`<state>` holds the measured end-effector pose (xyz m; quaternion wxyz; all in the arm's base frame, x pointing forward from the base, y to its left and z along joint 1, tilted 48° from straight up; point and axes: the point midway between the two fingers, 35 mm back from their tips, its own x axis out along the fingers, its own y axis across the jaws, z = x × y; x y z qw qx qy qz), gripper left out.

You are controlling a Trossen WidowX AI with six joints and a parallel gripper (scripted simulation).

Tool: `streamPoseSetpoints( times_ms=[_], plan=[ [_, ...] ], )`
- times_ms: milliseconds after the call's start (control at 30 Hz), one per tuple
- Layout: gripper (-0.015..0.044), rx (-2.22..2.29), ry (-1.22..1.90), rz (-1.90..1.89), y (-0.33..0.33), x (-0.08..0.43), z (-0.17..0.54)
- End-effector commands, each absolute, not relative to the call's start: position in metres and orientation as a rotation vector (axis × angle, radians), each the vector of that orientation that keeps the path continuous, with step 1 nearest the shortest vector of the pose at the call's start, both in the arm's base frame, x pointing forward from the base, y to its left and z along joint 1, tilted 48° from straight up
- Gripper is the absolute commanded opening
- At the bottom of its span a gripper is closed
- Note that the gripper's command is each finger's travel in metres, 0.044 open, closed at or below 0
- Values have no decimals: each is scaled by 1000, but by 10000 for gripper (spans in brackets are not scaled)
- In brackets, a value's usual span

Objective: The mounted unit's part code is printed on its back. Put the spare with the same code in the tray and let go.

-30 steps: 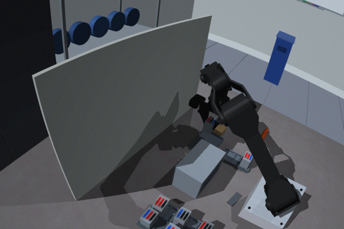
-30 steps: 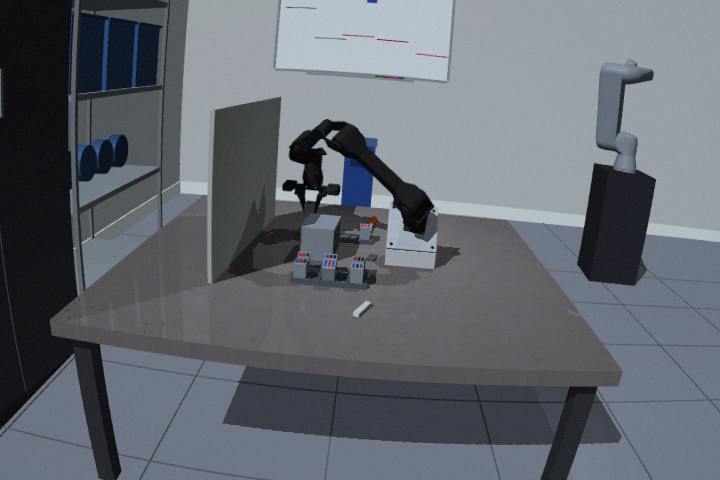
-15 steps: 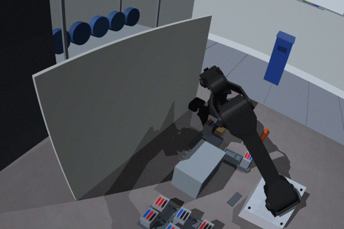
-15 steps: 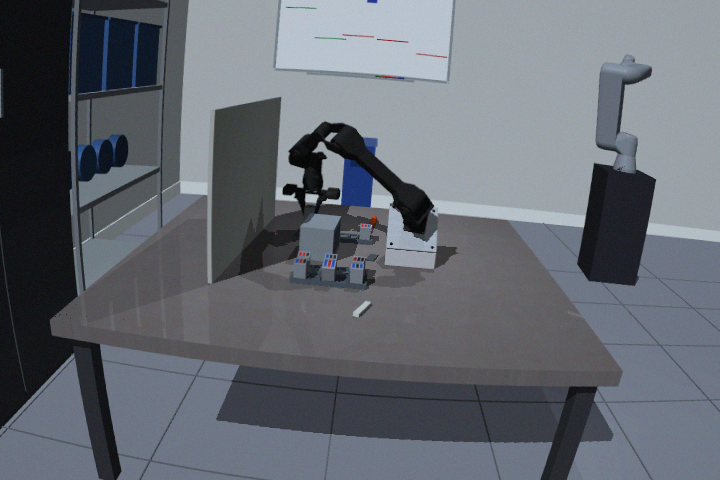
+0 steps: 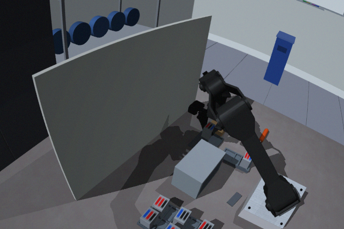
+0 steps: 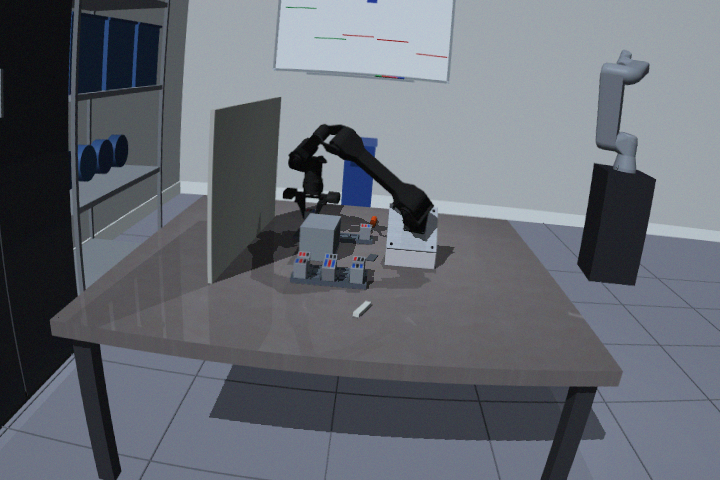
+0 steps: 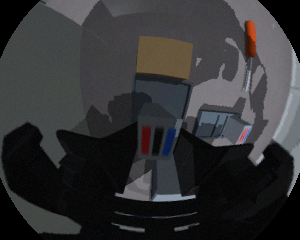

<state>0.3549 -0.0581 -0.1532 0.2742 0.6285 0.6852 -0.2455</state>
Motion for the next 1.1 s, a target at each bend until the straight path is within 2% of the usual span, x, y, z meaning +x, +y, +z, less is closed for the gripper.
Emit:
streamPoseSetpoints(
  times_ms=[0, 1033, 1067],
  plan=[
    [0, 1696, 1853, -665, -52, 351, -157],
    [0, 1697, 1857, -661, -35, 345, -169],
    [26, 1691, 1850, -656, -37, 348, -168]
  ],
)
